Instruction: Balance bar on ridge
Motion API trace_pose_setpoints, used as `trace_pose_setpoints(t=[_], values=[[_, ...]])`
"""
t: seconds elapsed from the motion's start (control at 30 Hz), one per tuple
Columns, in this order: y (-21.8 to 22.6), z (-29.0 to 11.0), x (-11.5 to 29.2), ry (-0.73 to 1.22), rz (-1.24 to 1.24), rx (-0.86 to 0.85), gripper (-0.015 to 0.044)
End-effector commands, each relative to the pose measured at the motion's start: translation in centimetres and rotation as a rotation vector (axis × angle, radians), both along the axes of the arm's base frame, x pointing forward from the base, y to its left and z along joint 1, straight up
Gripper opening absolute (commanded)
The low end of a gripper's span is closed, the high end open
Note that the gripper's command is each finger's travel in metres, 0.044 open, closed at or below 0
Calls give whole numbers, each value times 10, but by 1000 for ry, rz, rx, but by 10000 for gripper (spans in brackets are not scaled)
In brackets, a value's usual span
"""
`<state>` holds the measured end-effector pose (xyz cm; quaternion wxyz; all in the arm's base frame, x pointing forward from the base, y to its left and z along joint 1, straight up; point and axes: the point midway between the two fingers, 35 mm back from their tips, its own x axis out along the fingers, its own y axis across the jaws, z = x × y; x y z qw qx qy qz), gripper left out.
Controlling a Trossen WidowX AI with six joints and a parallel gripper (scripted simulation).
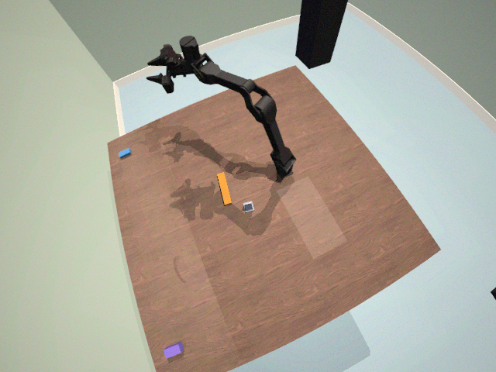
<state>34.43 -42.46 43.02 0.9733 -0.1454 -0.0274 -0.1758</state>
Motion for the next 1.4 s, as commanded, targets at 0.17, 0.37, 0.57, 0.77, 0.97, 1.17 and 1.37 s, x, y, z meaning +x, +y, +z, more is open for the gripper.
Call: trace_pose_setpoints(t=[0.17,0.37,0.57,0.77,0.97,1.17,1.37], values=[[39,-55,43,210,14,3,315],[74,-97,64,382,53,-16,315],[115,-140,76,568,118,-56,315],[159,-181,79,762,211,-117,315],[205,-219,70,959,331,-201,315],[250,-252,51,1152,480,-306,315],[292,-280,23,1336,658,-429,315]])
